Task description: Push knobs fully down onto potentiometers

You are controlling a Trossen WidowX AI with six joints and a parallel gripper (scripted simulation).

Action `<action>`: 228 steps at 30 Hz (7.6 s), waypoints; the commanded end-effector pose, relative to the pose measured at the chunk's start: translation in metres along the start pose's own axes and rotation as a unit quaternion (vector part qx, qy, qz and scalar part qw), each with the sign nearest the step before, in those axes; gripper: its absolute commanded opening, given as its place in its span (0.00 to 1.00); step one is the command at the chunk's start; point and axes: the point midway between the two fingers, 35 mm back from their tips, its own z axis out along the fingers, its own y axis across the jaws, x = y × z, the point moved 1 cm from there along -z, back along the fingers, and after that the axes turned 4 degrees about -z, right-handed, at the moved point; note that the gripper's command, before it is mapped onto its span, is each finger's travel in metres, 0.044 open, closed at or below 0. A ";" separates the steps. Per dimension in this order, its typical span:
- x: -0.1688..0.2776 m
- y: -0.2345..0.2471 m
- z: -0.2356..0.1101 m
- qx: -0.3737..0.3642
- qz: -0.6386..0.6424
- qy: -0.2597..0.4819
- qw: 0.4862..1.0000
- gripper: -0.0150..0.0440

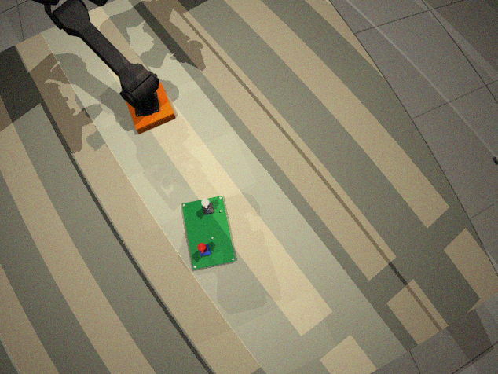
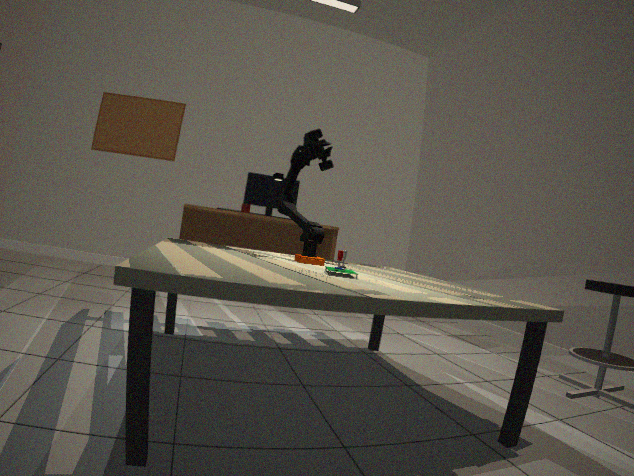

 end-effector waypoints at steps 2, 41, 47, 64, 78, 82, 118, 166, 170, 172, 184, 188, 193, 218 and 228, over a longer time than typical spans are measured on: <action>0.000 -0.017 0.041 0.063 -0.071 -0.030 0.995 0.25; -0.089 -0.179 0.227 0.493 -0.378 -0.046 0.782 0.25; -0.109 -0.213 0.240 0.560 -0.404 -0.005 0.723 0.25; -0.164 -0.305 0.251 0.703 -0.421 0.146 0.555 0.25; -0.179 -0.336 0.247 0.718 -0.415 0.172 0.531 0.25; -0.179 -0.336 0.247 0.718 -0.415 0.172 0.531 0.25; -0.188 -0.355 0.245 0.718 -0.415 0.172 0.531 0.25; -0.192 -0.365 0.244 0.718 -0.415 0.172 0.531 0.25; -0.193 -0.366 0.244 0.718 -0.415 0.172 0.531 0.25; -0.193 -0.367 0.244 0.718 -0.415 0.172 0.531 0.25; -0.195 -0.372 0.243 0.718 -0.415 0.172 0.531 0.25; -0.197 -0.374 0.243 0.718 -0.415 0.172 0.531 0.25; -0.198 -0.378 0.243 0.718 -0.415 0.172 0.531 0.25; -0.203 -0.388 0.242 0.718 -0.415 0.172 0.531 0.25; -0.204 -0.391 0.241 0.718 -0.415 0.172 0.531 0.25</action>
